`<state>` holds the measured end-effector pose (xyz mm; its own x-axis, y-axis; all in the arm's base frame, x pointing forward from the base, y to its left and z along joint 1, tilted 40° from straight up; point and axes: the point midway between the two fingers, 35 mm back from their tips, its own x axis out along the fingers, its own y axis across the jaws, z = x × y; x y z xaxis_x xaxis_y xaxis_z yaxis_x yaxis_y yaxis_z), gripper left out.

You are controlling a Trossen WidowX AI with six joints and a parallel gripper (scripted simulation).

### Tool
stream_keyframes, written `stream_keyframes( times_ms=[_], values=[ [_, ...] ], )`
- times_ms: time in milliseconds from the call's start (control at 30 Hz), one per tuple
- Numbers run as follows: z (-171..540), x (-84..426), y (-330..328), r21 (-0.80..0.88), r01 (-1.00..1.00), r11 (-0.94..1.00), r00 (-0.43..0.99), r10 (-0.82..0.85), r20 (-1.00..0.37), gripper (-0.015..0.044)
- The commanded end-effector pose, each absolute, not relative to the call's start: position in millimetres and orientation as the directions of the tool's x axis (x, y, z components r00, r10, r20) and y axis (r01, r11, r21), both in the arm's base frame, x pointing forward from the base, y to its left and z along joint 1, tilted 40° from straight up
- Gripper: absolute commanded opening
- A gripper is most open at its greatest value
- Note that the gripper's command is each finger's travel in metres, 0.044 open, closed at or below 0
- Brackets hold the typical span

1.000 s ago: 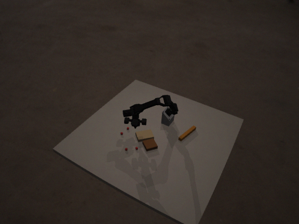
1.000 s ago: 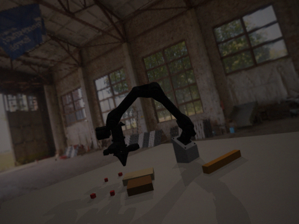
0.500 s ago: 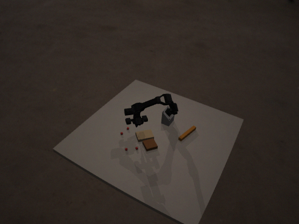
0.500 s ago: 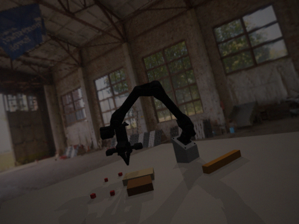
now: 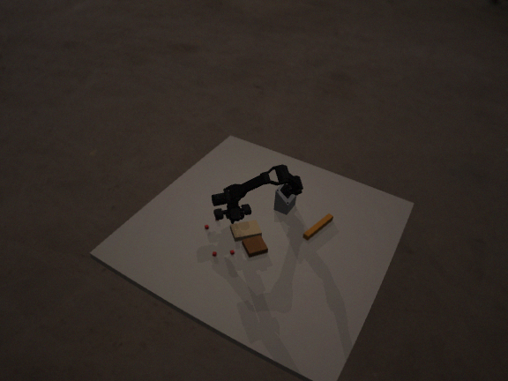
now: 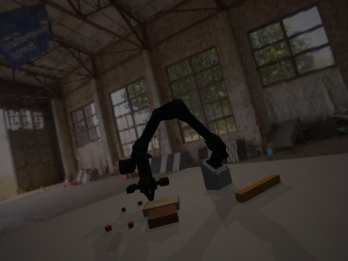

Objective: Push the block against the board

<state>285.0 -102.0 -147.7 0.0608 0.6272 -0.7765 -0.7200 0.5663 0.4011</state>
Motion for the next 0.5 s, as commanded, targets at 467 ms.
stream_keyframes(
  times_ms=[467],
  values=[
    [-138.9,301.0,-90.3,0.403,-0.72,0.565,0.06,0.629,-0.775,0.0]
  ],
)
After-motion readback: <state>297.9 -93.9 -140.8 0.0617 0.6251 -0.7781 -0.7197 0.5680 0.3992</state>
